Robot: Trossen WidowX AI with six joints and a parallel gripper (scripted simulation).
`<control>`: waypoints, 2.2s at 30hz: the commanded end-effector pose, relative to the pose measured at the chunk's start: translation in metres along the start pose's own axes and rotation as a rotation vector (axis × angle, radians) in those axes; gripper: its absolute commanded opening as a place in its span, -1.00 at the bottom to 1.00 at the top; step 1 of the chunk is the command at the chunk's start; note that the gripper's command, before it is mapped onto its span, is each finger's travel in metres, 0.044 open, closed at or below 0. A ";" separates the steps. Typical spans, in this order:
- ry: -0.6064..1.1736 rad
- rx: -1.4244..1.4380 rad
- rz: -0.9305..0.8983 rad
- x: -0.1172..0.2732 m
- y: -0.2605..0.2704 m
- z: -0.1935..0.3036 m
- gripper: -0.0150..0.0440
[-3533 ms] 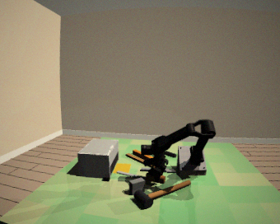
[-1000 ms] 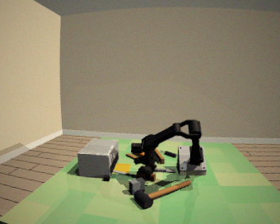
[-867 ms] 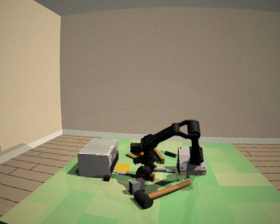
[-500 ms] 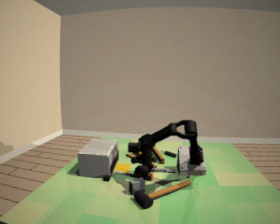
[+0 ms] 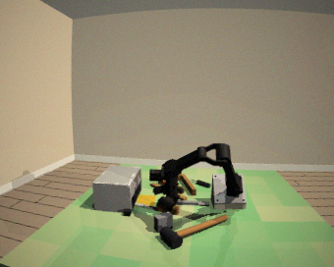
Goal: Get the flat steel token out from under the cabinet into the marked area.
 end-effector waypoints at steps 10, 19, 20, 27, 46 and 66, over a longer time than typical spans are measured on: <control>-0.003 0.010 -0.002 0.000 0.002 -0.016 -0.49; -0.003 0.010 -0.002 0.001 0.002 -0.025 -0.49; -0.003 0.010 -0.002 0.001 0.003 -0.026 -0.49; -0.003 0.010 -0.002 0.001 0.003 -0.034 -0.49; -0.004 0.011 -0.002 0.001 0.004 -0.053 -0.49; -0.005 0.012 -0.002 0.001 0.006 -0.071 -0.49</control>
Point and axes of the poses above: the point midway between the two fingers, 35 mm back from their tips, its own x axis back along the fingers, its own y axis across the jaws, z = x × y, the point moved 4 cm from there along x, back along the fingers, and after that the axes turned 2 degrees about -x, right-handed, at the moved point
